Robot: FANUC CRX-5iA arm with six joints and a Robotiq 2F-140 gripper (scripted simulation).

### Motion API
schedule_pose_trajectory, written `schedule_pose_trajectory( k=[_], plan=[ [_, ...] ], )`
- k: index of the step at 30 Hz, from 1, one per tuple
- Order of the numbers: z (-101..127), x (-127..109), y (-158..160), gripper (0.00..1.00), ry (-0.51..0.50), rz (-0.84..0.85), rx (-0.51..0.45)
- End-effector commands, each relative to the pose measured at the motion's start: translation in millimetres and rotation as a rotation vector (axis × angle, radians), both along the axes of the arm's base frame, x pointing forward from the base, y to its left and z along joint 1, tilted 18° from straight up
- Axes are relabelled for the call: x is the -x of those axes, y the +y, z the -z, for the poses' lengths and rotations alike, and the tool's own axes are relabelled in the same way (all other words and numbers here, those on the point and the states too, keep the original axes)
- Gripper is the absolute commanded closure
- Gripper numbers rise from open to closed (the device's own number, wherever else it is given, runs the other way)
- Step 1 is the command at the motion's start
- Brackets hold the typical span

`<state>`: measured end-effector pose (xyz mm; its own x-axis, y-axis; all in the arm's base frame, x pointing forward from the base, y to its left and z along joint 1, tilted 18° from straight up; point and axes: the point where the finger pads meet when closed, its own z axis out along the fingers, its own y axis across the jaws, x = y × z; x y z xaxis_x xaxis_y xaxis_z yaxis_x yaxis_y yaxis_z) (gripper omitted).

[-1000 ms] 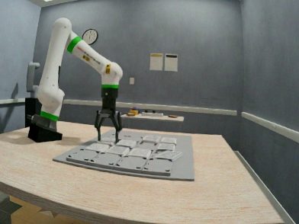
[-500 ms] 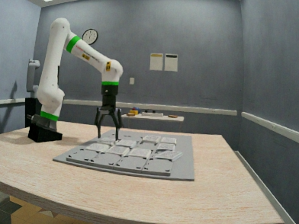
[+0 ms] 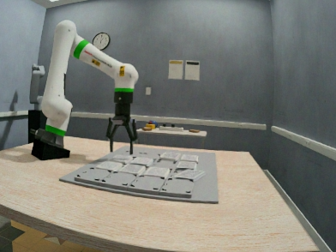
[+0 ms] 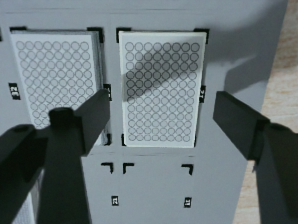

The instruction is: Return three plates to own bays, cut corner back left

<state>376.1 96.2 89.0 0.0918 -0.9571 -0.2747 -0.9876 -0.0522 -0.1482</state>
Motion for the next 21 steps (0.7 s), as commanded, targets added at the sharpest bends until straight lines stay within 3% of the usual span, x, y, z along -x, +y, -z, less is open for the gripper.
schedule_pose_trajectory(
  k=[1, 16, 21],
  plan=[
    [-6, 0, -2, 0.30, -0.002, 0.000, 0.000],
    [-8, 0, -2, 0.30, -0.002, 0.000, 0.000],
    [-13, -14, 11, 0.30, 0.030, 0.107, -0.014]
  ],
)
